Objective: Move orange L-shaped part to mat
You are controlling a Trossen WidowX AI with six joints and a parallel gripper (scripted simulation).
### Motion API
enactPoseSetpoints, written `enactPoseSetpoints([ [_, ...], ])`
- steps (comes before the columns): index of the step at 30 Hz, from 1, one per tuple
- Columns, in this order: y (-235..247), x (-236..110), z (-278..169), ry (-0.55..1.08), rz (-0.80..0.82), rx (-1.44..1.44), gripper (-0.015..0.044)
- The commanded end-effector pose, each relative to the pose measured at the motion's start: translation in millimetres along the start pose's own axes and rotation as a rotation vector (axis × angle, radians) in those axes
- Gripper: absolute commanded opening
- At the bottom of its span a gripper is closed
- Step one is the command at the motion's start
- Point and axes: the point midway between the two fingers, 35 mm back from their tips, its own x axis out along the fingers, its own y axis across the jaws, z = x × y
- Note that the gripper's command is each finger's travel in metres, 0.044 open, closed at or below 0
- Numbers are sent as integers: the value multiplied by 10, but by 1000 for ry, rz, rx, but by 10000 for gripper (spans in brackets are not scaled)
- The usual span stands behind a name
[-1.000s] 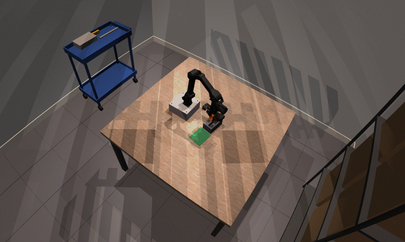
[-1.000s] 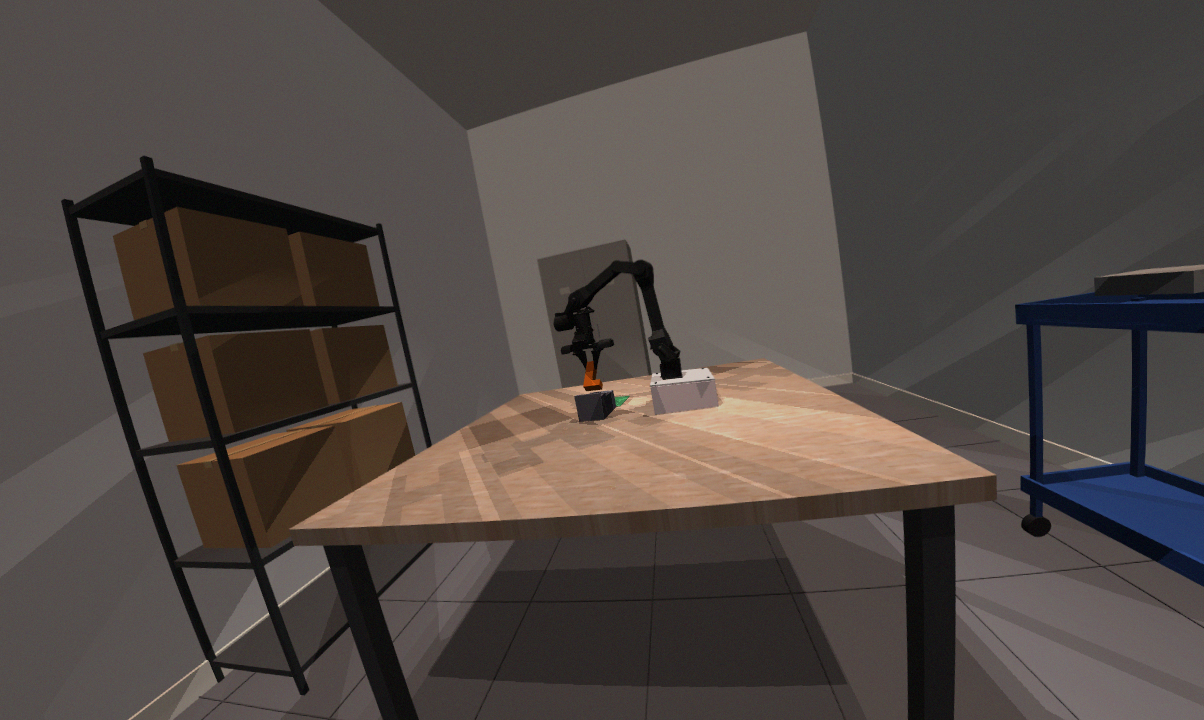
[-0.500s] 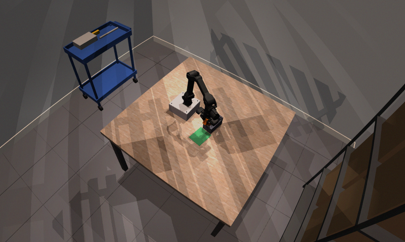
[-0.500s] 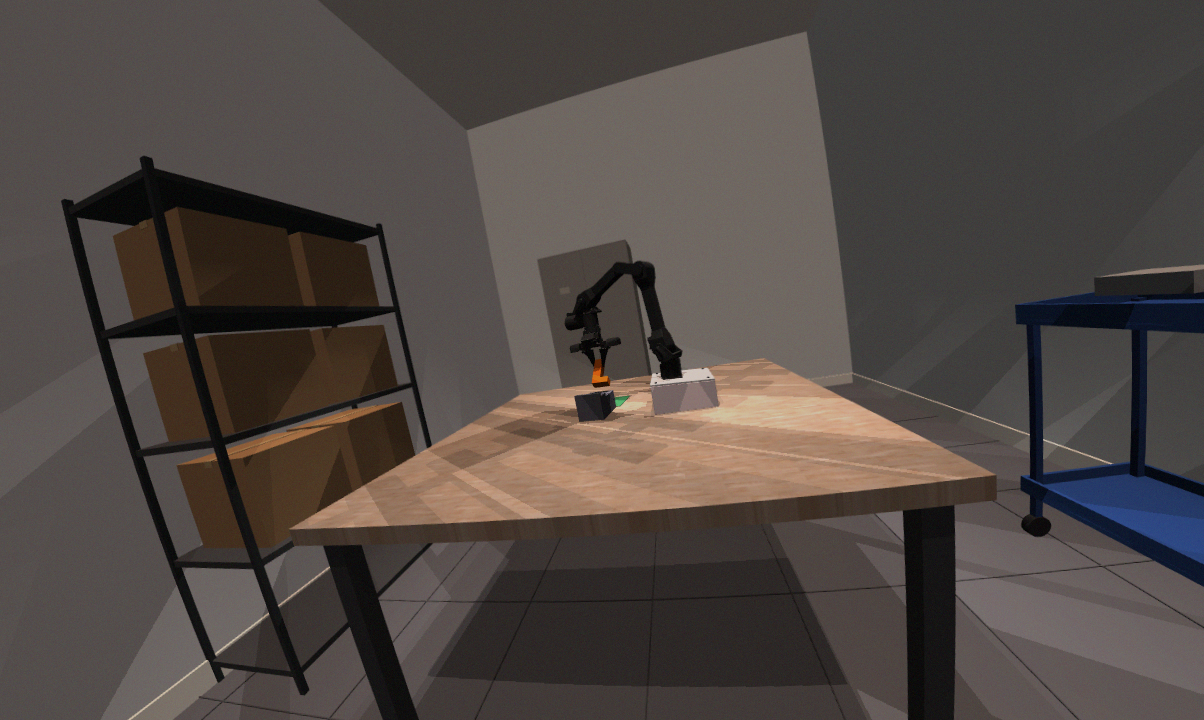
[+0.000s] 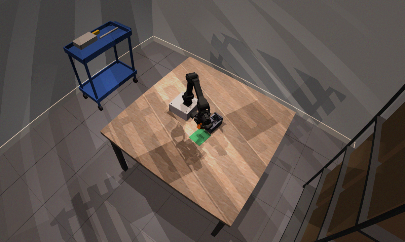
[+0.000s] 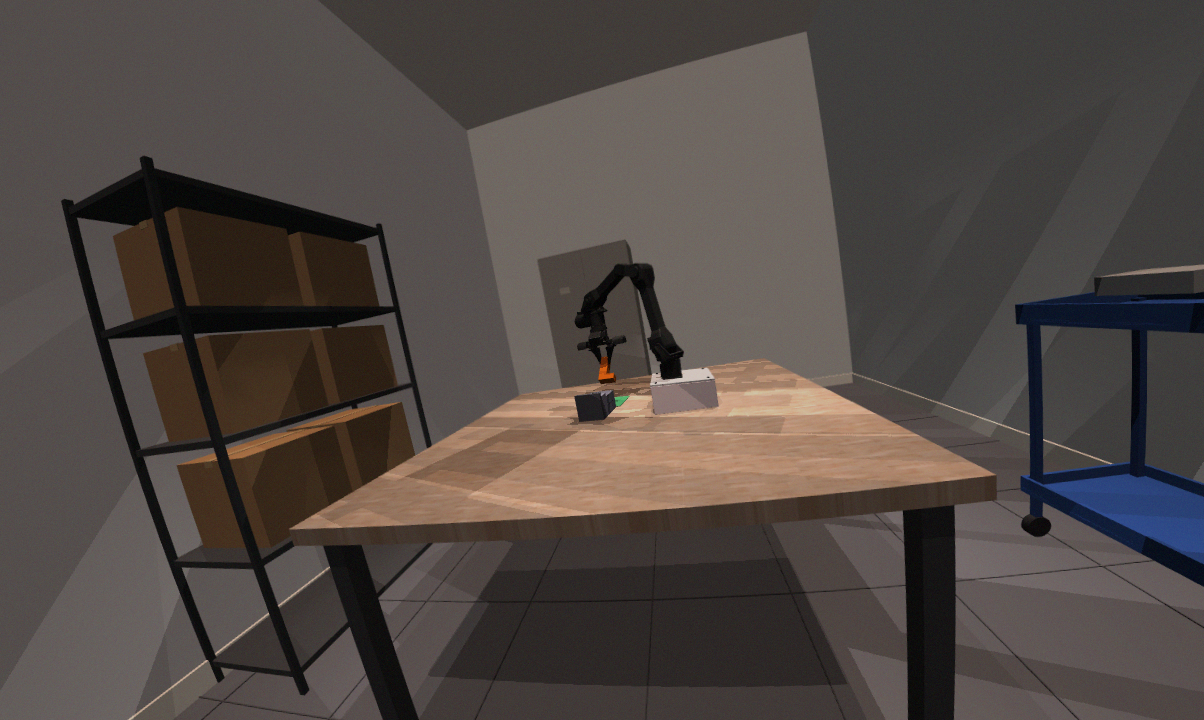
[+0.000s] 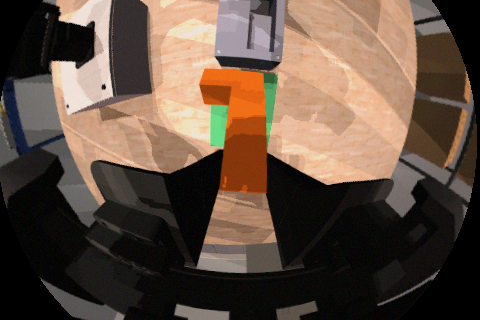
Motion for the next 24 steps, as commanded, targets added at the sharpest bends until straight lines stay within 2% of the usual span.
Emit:
enactPoseSetpoints([
  [1,-11,-21,-41,6,-4,-8,0],
  [24,-15,317,-44,6,-3,-8,0],
])
